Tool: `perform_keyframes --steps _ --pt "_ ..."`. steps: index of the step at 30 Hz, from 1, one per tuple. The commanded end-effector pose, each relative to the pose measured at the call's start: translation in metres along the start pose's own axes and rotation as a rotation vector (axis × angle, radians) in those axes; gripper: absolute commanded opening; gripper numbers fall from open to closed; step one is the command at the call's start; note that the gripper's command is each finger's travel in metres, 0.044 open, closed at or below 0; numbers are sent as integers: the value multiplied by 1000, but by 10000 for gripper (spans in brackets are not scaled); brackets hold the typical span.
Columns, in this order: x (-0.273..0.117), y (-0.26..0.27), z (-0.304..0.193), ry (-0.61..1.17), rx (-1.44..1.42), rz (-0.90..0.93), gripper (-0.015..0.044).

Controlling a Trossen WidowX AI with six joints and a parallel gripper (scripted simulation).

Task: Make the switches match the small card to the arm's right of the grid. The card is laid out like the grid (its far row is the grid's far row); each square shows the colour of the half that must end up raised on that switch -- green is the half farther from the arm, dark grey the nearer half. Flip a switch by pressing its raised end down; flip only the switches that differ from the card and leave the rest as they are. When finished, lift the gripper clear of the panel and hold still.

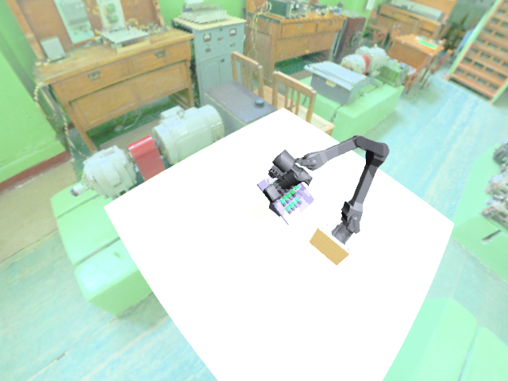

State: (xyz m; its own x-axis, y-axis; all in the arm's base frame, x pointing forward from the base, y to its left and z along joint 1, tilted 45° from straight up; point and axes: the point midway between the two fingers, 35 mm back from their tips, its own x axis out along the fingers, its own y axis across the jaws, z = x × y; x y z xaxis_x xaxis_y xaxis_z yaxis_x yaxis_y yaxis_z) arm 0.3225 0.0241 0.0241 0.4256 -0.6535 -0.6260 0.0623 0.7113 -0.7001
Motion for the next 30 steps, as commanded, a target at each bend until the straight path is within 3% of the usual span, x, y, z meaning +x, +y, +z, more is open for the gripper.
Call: perform_keyframes --steps 1,30 --pt "0 0 0 0 -3 0 0" --pt "3 0 0 0 -3 0 0"
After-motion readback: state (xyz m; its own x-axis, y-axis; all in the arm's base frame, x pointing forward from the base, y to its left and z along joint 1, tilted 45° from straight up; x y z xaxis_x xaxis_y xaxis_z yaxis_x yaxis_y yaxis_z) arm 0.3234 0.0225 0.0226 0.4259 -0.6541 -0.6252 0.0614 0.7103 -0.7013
